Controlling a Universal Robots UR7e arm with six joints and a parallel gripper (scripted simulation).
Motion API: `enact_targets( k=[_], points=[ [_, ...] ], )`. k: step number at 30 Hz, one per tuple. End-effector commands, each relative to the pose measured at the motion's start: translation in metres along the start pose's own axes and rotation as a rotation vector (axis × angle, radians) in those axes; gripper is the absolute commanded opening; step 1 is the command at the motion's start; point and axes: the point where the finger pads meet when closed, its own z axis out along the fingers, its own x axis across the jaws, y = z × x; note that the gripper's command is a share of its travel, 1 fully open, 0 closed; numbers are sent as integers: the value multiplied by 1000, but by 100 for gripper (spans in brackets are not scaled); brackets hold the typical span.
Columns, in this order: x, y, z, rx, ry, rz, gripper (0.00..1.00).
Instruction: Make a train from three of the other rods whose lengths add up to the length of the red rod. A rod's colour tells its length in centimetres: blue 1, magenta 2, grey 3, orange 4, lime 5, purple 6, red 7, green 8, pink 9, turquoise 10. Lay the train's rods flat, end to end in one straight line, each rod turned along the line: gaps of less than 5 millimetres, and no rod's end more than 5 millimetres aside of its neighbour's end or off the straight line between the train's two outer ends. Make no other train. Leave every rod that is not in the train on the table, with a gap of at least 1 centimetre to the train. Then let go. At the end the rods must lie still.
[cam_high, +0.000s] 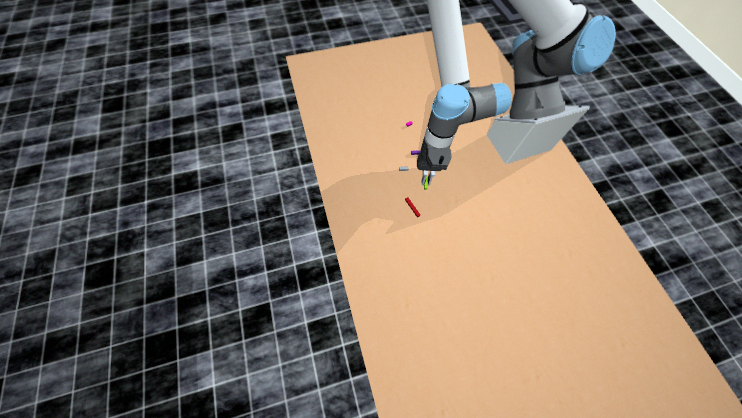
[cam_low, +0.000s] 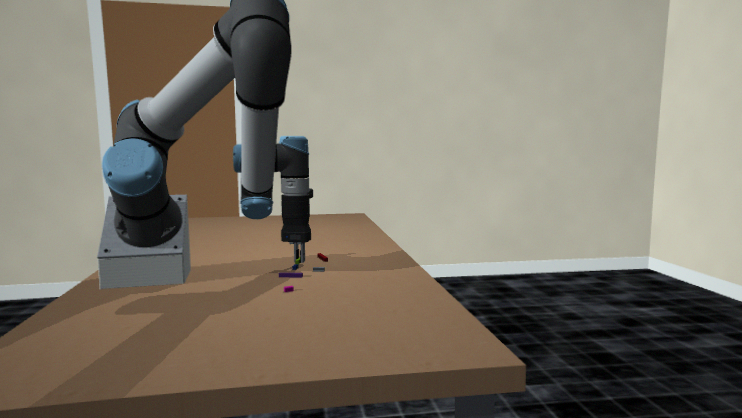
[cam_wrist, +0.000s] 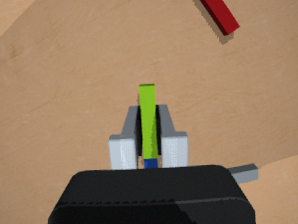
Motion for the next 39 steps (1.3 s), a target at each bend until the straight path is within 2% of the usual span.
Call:
enact_targets(
  k=[1,39],
  points=[
    [0,0,4,0,1,0,24],
    [0,0,9,0,1,0,24]
  ],
)
